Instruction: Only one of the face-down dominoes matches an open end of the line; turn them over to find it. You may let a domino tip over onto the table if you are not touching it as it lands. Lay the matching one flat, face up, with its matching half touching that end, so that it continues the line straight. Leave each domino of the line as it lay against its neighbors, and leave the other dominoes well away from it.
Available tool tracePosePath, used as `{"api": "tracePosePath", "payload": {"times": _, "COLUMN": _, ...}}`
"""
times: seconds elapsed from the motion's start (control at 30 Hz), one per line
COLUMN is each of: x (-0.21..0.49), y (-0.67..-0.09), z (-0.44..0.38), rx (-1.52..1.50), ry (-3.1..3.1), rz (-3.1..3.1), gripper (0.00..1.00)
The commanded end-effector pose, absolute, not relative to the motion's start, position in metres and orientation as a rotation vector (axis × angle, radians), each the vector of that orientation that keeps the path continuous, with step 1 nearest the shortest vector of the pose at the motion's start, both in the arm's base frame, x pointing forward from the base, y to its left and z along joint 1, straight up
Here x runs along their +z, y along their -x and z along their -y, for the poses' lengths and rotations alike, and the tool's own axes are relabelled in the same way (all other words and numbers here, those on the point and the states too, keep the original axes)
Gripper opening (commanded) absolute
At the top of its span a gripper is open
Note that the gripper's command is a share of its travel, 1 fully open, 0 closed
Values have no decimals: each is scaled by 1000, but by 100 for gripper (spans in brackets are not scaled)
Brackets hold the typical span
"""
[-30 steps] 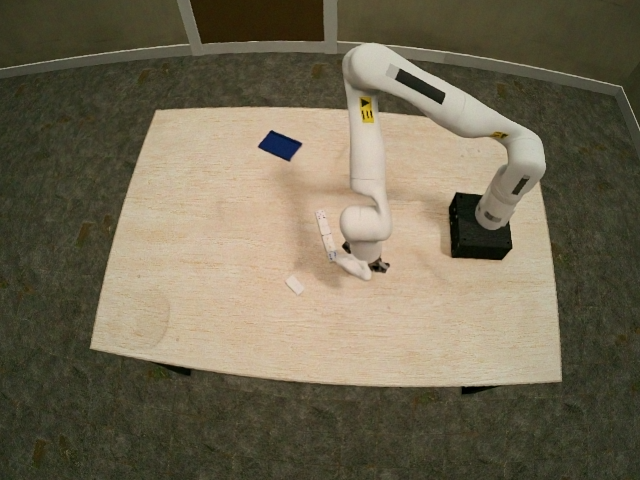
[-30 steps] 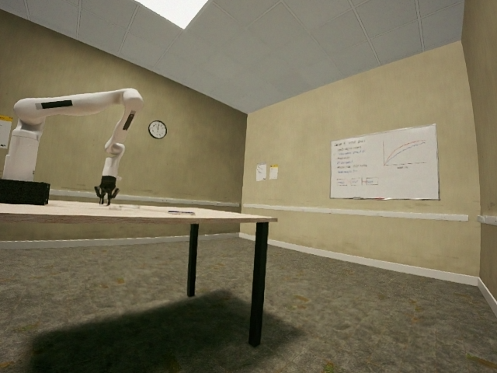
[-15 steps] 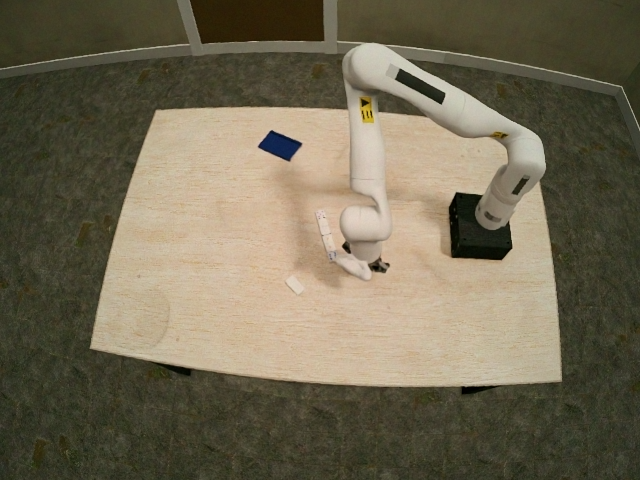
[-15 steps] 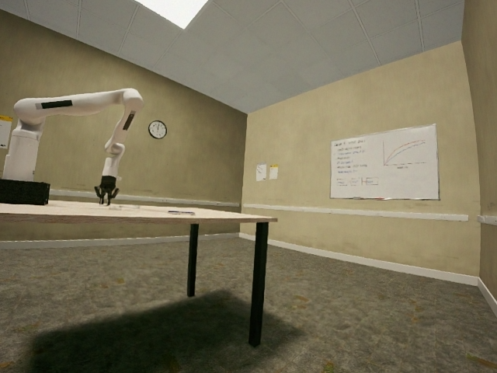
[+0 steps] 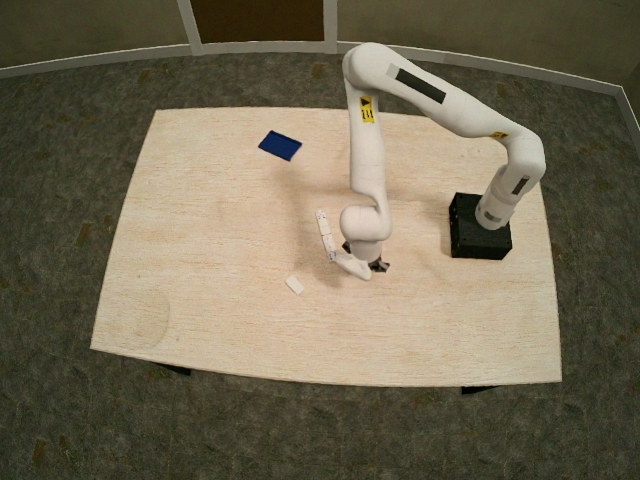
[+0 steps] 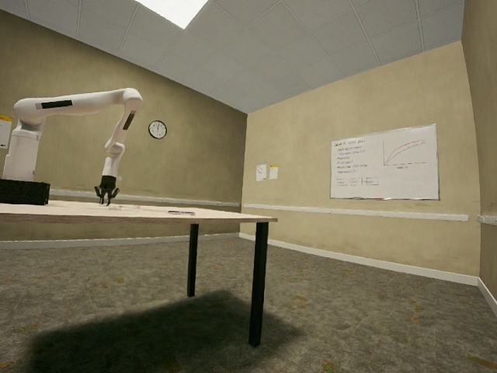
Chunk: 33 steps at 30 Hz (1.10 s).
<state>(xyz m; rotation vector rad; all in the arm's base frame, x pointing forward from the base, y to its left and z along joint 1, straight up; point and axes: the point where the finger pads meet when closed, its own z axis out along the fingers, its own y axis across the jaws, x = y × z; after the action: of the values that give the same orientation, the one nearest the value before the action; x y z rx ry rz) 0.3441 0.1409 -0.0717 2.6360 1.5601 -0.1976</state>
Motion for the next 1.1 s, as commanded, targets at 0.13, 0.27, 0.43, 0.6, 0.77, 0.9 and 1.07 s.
{"api": "tracePosePath", "payload": {"times": 0.13, "x": -56, "y": -344, "z": -141, "rx": -196, "ry": -2636, "rz": -1560, "gripper": 30}}
{"api": "tracePosePath", "payload": {"times": 0.27, "x": -37, "y": -345, "z": -141, "rx": -196, "ry": -2636, "rz": -1560, "gripper": 30}}
{"api": "tracePosePath", "payload": {"times": 0.43, "x": -19, "y": -345, "z": -141, "rx": -196, "ry": -2636, "rz": -1560, "gripper": 30}}
{"api": "tracePosePath", "payload": {"times": 0.6, "x": 11, "y": -345, "z": -142, "rx": -196, "ry": -2636, "rz": -1560, "gripper": 30}}
{"api": "tracePosePath", "payload": {"times": 0.77, "x": 35, "y": -345, "z": -142, "rx": -196, "ry": -2636, "rz": -1560, "gripper": 30}}
{"api": "tracePosePath", "payload": {"times": 0.9, "x": 45, "y": -345, "z": -142, "rx": -196, "ry": -2636, "rz": -1560, "gripper": 30}}
{"api": "tracePosePath", "payload": {"times": 1.07, "x": 47, "y": -345, "z": -142, "rx": -196, "ry": -2636, "rz": -1560, "gripper": 30}}
